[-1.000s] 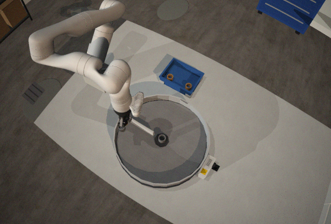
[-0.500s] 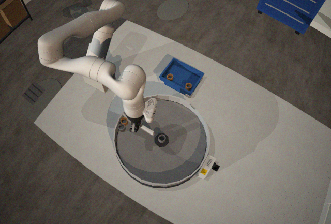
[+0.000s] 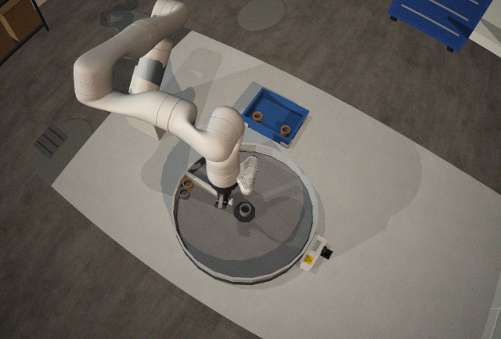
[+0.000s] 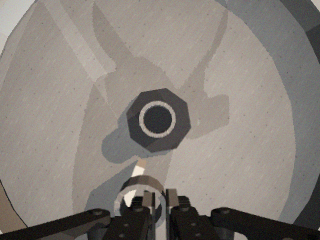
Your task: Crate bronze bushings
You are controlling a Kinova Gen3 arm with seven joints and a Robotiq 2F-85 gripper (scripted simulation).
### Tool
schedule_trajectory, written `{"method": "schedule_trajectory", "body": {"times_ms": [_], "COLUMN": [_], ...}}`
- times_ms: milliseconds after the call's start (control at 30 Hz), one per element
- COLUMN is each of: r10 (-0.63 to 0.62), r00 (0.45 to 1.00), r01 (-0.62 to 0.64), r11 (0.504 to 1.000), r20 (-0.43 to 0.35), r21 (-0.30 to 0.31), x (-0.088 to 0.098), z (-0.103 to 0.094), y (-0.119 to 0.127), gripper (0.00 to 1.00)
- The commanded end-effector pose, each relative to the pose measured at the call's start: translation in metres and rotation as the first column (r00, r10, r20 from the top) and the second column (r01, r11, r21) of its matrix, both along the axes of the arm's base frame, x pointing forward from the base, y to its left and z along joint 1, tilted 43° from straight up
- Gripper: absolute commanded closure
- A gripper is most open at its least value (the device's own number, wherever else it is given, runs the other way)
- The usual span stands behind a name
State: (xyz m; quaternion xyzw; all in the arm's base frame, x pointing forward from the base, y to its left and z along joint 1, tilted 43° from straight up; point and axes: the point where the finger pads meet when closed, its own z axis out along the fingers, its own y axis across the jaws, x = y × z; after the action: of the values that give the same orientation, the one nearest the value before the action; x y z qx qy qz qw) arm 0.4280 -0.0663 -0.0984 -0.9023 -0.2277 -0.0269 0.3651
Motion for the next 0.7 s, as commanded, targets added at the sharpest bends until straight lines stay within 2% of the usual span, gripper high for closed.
{"method": "schedule_trajectory", "body": {"times_ms": [0,133,300,667], "r10": [0.007,0.007,0.005,0.005], "r00": [1.0,1.0,1.0,1.0], "r01": [-0.007,-0.007,-0.005,-0.005], "r11": [1.0,1.0,1.0,1.0], "r20": [0.001,0.001,0.001,0.001], "r21": [-0.002,-0.002,-0.002,-0.002], "x": [0.001,0.001,0.052,0.052], "z": [0.001,0.001,0.004,0.004], "y": [0.002,0.002,0.014,0.014], "gripper": [1.0,1.0,1.0,1.0]}}
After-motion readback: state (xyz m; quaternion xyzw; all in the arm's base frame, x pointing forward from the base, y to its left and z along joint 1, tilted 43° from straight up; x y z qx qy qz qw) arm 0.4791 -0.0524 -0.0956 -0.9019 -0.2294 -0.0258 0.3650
